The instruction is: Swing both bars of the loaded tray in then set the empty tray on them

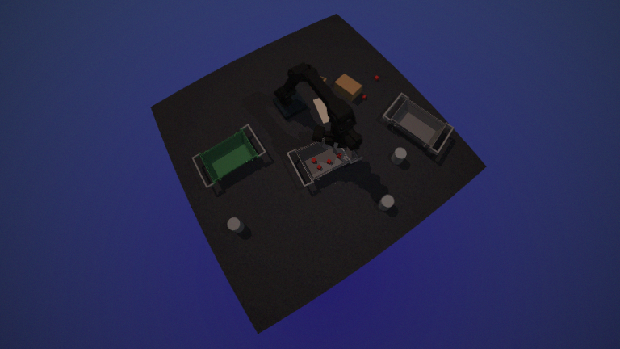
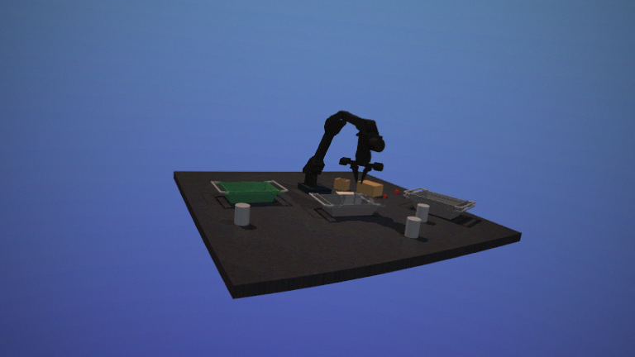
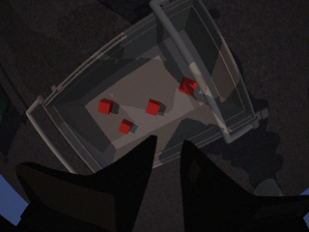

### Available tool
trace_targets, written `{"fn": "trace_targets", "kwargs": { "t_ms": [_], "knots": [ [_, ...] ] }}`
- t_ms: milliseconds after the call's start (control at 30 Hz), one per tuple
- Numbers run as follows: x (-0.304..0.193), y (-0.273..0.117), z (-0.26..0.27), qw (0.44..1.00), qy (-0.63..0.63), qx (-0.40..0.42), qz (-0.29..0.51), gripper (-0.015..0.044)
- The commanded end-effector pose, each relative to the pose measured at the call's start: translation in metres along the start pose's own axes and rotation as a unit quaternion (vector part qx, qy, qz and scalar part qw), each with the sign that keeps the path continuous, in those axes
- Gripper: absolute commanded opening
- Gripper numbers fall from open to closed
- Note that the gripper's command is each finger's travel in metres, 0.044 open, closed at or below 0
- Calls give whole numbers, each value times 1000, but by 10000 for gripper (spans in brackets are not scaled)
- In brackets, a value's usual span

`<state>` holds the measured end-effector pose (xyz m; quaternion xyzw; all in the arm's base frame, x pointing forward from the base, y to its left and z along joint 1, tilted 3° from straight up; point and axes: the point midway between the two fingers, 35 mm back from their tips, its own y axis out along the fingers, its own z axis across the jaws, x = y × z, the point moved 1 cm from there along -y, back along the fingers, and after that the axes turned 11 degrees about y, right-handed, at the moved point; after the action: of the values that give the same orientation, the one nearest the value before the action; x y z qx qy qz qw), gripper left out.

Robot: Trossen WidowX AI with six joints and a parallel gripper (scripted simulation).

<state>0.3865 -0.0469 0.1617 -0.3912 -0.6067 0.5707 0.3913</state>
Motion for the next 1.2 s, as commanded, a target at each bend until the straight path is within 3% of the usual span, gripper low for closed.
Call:
{"fn": "trace_targets", "kwargs": {
  "t_ms": [0, 133, 267, 733, 1167],
  "knots": [
    [-46, 12, 29, 940, 342, -1, 3, 84],
    [-74, 19, 53, 832, 554, -2, 4, 84],
    [-89, 24, 68, 744, 668, -3, 4, 84],
    [-135, 39, 127, 346, 938, -6, 4, 84],
    [-136, 39, 128, 341, 940, -6, 3, 84]
  ]
}}
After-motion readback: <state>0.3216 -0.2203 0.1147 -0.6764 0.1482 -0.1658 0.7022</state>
